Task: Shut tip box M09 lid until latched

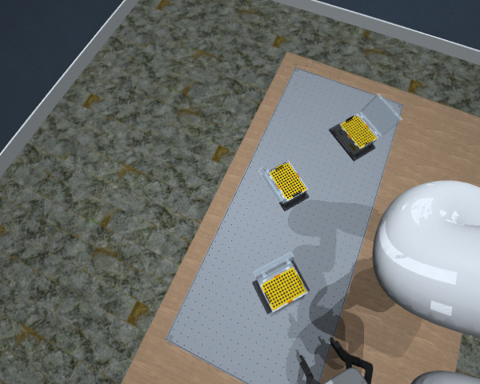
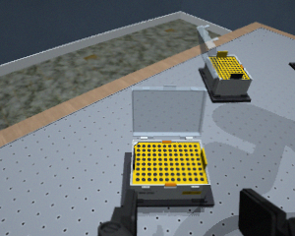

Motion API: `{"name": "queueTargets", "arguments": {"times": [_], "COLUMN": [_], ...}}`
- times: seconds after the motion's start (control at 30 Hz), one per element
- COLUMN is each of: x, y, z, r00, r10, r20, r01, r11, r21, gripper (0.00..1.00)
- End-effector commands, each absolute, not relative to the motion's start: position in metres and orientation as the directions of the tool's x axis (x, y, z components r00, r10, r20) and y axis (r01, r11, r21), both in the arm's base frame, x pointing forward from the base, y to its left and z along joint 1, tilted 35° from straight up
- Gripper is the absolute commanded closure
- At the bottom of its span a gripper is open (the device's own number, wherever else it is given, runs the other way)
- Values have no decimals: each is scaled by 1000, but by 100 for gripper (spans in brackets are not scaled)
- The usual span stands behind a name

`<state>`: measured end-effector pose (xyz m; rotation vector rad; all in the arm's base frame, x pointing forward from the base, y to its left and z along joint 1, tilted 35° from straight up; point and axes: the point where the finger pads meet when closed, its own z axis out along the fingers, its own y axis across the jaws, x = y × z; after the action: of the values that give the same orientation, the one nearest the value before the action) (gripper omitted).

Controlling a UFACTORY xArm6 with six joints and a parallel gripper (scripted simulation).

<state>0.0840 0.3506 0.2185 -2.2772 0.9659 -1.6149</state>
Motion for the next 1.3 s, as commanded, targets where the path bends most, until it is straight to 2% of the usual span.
{"name": "queueTargets", "arguments": {"times": [0.0,0.5,0.87,1.27], "x": [83,83,119,166], "y": [351,351,329,300], "z": [219,219,237,260], "r00": [196,196,88,82], "r10": [-602,-602,-745,-751], "r20": [774,774,661,655], "r01": [-398,-398,-608,-616], "r11": [-770,-770,-566,-555], "r21": [-499,-499,-557,-559], "gripper": [100,100,100,100]}}
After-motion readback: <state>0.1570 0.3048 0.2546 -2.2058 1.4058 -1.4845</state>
